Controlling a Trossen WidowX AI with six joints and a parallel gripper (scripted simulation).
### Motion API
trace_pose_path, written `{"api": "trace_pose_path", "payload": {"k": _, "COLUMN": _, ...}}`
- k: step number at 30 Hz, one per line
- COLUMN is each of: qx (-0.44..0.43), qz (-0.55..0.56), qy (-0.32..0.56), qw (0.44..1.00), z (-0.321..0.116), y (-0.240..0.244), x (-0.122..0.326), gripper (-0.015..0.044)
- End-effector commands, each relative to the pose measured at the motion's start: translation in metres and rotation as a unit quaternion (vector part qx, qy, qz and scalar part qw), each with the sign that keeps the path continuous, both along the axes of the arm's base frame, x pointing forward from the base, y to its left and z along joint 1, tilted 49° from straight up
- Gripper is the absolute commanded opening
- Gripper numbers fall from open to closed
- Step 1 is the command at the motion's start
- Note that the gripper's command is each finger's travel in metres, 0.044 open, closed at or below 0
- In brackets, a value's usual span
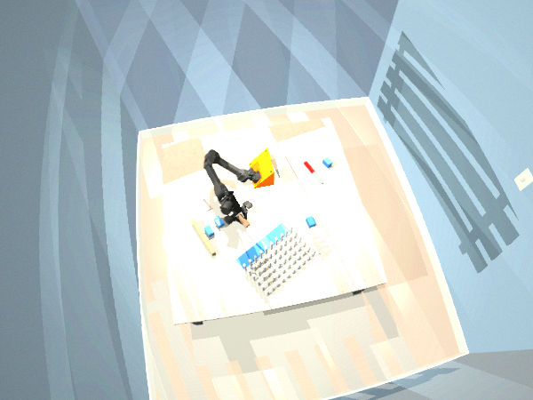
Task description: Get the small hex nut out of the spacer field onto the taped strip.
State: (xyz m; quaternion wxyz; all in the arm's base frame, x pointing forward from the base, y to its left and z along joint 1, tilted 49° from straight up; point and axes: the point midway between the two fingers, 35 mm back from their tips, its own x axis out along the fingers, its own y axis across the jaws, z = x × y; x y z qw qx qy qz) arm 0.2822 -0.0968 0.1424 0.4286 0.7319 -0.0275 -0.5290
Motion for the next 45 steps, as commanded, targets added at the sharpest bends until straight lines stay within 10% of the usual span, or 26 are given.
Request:
{"api": "trace_pose_path", "payload": {"k": 1, "qx": -0.003, "qz": 0.007, "qy": -0.002, "qw": 1.000, "z": -0.011, "y": -0.010, "x": -0.005, "gripper": 0.0000}}
{"api": "trace_pose_path", "payload": {"k": 45, "qx": -0.004, "qz": 0.007, "qy": -0.005, "qw": 1.000, "z": -0.022, "y": -0.011, "x": 0.013, "gripper": 0.0000}}
